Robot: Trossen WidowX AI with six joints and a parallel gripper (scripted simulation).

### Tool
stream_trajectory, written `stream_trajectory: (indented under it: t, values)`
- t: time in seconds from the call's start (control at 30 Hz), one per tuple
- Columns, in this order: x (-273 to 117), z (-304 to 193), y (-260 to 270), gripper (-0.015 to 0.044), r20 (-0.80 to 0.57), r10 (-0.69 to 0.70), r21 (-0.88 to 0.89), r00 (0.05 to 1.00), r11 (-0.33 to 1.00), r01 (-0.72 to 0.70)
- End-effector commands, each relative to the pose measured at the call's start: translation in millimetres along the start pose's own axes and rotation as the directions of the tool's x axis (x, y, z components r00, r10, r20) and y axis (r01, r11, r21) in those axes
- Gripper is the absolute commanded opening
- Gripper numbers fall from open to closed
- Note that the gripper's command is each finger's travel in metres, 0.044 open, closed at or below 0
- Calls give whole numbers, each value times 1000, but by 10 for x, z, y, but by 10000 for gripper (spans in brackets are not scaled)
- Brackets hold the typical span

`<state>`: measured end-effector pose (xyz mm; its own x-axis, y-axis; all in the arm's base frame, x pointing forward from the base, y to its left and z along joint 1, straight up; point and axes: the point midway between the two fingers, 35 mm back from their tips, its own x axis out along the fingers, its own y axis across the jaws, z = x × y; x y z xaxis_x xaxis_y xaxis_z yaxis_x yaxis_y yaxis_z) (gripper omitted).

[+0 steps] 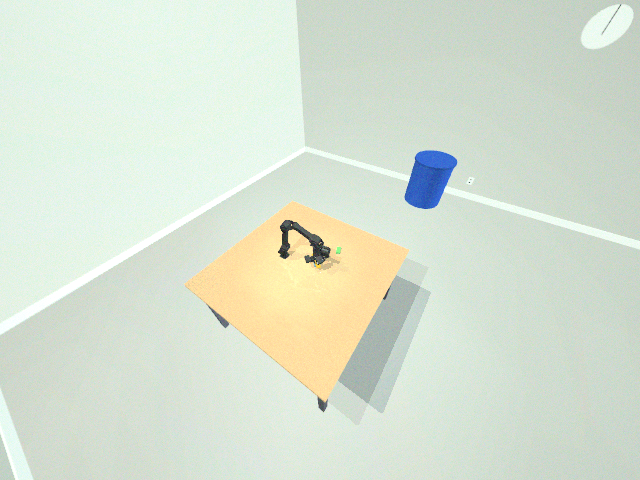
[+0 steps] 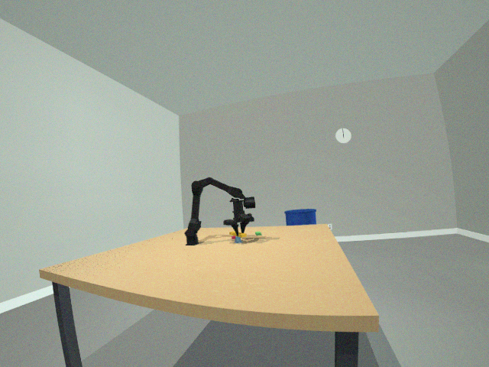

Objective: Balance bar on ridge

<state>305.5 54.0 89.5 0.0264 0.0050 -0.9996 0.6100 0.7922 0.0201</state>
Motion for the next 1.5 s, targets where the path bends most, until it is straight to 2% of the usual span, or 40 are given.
stream_trajectory:
  t: [0.0, 0.87, 1.07, 1.1, 1.47]
  values:
    - [0, 0, 0, 0, 0, 0, 0, 1000, 1000, 0]
    - [0, 0, 0, 0, 0, 0, 0, 1000, 1000, 0]
    - [0, 0, 0, 157, 0, 0, 0, 1000, 1000, 0]
    - [0, 0, 0, 167, 0, 0, 0, 1000, 1000, 0]
    - [0, 0, 0, 167, 0, 0, 0, 1000, 1000, 0]
